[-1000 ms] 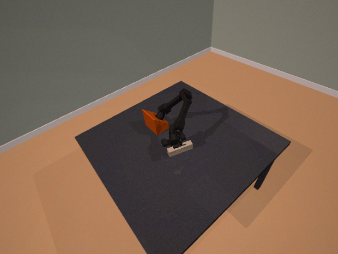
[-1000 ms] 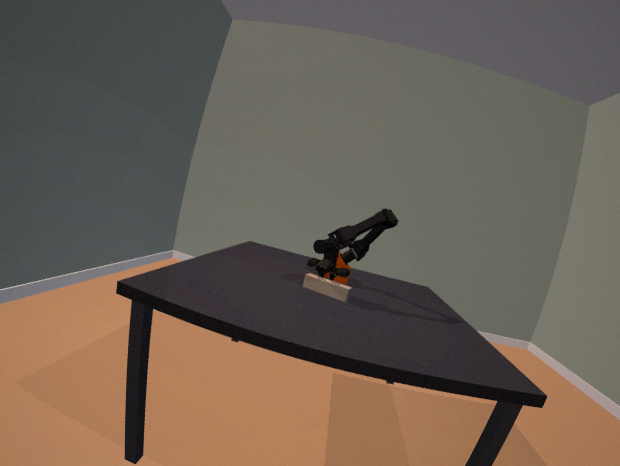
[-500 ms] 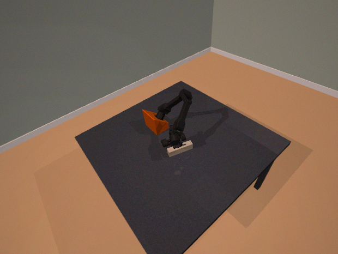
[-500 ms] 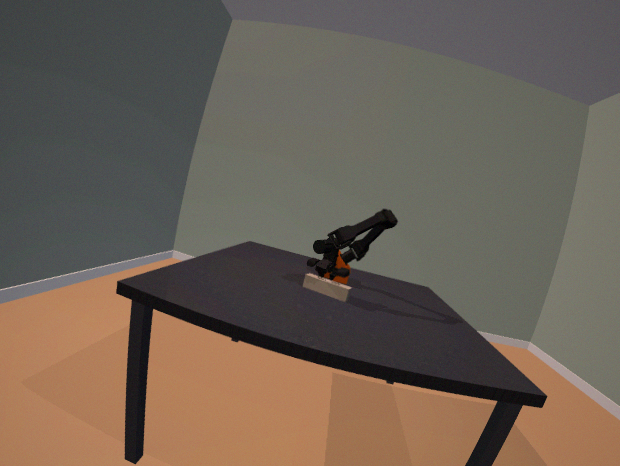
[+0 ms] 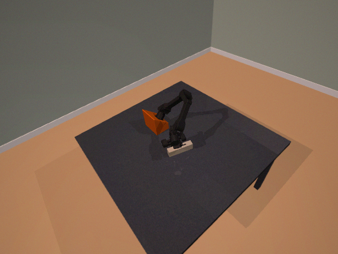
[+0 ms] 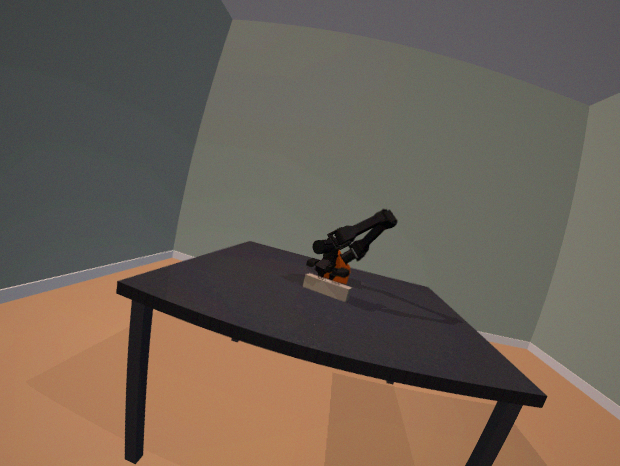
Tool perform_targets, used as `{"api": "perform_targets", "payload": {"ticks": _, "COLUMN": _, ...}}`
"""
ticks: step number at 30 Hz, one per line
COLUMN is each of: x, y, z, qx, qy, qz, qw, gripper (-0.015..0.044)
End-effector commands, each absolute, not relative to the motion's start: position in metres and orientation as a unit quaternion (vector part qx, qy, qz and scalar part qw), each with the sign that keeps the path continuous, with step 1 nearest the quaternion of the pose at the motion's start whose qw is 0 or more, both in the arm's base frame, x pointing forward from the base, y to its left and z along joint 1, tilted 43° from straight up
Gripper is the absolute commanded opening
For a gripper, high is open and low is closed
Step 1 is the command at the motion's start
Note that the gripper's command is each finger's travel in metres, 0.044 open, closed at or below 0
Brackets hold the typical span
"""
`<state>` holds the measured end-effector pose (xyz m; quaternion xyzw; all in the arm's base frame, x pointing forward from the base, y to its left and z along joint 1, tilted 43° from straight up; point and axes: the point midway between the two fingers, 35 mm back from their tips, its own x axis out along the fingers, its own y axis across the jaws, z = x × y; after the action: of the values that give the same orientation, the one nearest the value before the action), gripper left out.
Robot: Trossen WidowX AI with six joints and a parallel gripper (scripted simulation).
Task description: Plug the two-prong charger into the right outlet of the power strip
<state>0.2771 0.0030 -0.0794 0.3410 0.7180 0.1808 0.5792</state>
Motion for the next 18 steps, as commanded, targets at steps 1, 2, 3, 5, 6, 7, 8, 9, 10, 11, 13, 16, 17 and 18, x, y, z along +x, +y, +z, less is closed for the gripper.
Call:
{"api": "perform_targets", "payload": {"ticks": 1, "x": 0.2894, "y": 0.0003, "z": -0.0800, "qx": 0.334, "qy": 0.707, "qz": 0.183, "qw": 0.595, "gripper": 0.0000}}
{"api": "perform_targets", "payload": {"ticks": 2, "x": 0.2893, "y": 0.0004, "z": -0.0800, "qx": 0.334, "qy": 0.707, "qz": 0.183, "qw": 0.595, "gripper": 0.0000}}
{"api": "perform_targets", "payload": {"ticks": 3, "x": 0.2891, "y": 0.0004, "z": -0.0800, "qx": 0.334, "qy": 0.707, "qz": 0.183, "qw": 0.595, "gripper": 0.0000}}
{"api": "perform_targets", "payload": {"ticks": 5, "x": 0.2889, "y": 0.0005, "z": -0.0800, "qx": 0.334, "qy": 0.707, "qz": 0.183, "qw": 0.595, "gripper": 0.0000}}
{"api": "perform_targets", "payload": {"ticks": 6, "x": 0.2888, "y": 0.0005, "z": -0.0800, "qx": 0.334, "qy": 0.707, "qz": 0.183, "qw": 0.595, "gripper": 0.0000}}
{"api": "perform_targets", "payload": {"ticks": 7, "x": 0.2886, "y": 0.0005, "z": -0.0800, "qx": 0.334, "qy": 0.707, "qz": 0.183, "qw": 0.595, "gripper": 0.0000}}
{"api": "perform_targets", "payload": {"ticks": 8, "x": 0.2885, "y": 0.0006, "z": -0.0799, "qx": 0.334, "qy": 0.707, "qz": 0.183, "qw": 0.595, "gripper": 0.0000}}
{"api": "perform_targets", "payload": {"ticks": 9, "x": 0.2884, "y": 0.0006, "z": -0.0799, "qx": 0.334, "qy": 0.707, "qz": 0.183, "qw": 0.595, "gripper": 0.0000}}
{"api": "perform_targets", "payload": {"ticks": 10, "x": 0.2882, "y": 0.0006, "z": -0.0799, "qx": 0.334, "qy": 0.707, "qz": 0.183, "qw": 0.595, "gripper": 0.0000}}
{"api": "perform_targets", "payload": {"ticks": 11, "x": 0.2881, "y": 0.0007, "z": -0.0799, "qx": 0.334, "qy": 0.707, "qz": 0.183, "qw": 0.595, "gripper": 0.0000}}
{"api": "perform_targets", "payload": {"ticks": 13, "x": 0.2879, "y": 0.0007, "z": -0.0798, "qx": 0.334, "qy": 0.707, "qz": 0.183, "qw": 0.595, "gripper": 0.0000}}
{"api": "perform_targets", "payload": {"ticks": 16, "x": 0.2875, "y": 0.0008, "z": -0.0798, "qx": 0.334, "qy": 0.707, "qz": 0.183, "qw": 0.595, "gripper": 0.0000}}
{"api": "perform_targets", "payload": {"ticks": 17, "x": 0.2874, "y": 0.0008, "z": -0.0797, "qx": 0.334, "qy": 0.707, "qz": 0.183, "qw": 0.595, "gripper": 0.0000}}
{"api": "perform_targets", "payload": {"ticks": 18, "x": 0.2872, "y": 0.0009, "z": -0.0797, "qx": 0.334, "qy": 0.707, "qz": 0.183, "qw": 0.595, "gripper": 0.0000}}
